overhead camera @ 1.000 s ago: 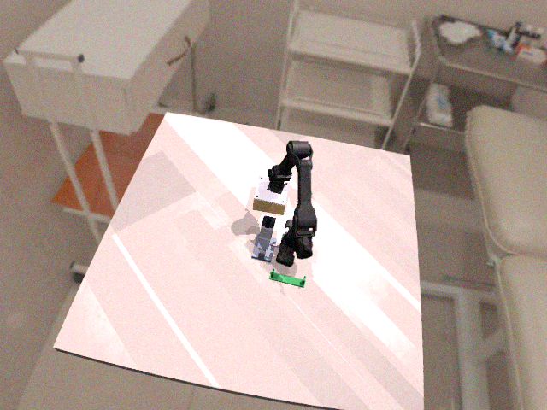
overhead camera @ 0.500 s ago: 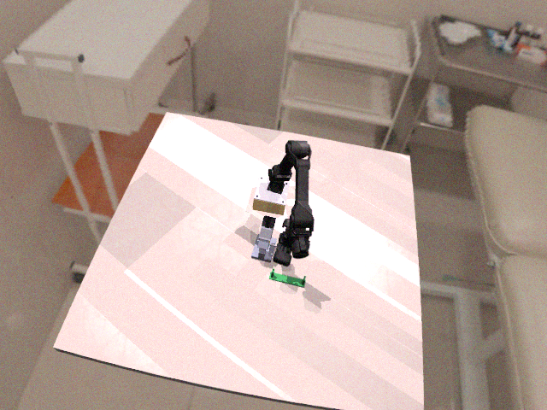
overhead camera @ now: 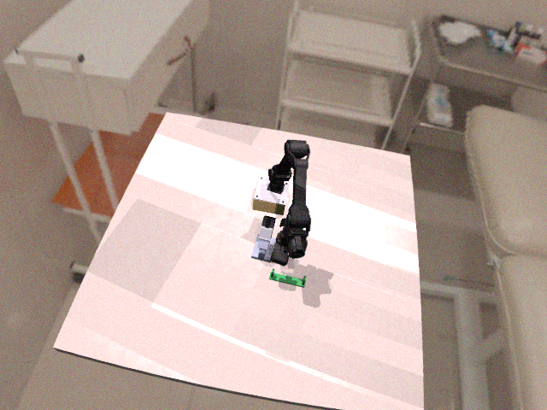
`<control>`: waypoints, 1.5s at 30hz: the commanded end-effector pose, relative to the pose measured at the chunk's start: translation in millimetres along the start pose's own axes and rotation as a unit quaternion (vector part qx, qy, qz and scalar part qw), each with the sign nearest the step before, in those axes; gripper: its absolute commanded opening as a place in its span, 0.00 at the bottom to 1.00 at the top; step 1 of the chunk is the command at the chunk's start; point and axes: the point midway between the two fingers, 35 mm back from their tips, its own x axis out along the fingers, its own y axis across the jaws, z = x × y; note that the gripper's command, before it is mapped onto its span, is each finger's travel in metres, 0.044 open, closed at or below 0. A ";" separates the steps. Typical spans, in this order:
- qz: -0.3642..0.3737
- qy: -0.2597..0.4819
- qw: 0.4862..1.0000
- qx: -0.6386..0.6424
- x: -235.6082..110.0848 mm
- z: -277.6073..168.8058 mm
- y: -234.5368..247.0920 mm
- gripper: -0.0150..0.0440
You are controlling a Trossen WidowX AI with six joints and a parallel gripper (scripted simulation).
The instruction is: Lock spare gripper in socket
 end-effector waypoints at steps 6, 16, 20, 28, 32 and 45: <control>0.000 -0.002 1.000 -0.002 0.5 -6.9 -1.1 0.25; 0.004 -0.001 1.000 0.000 2.1 -8.8 -0.4 0.30; 0.004 -0.001 1.000 0.000 2.1 -8.8 -0.4 0.48; 0.004 -0.001 1.000 0.000 1.4 -8.5 -0.3 0.59; 0.004 -0.001 1.000 0.000 -7.1 -4.7 0.3 0.59; 0.011 0.004 1.000 -0.006 -28.0 5.0 3.3 0.59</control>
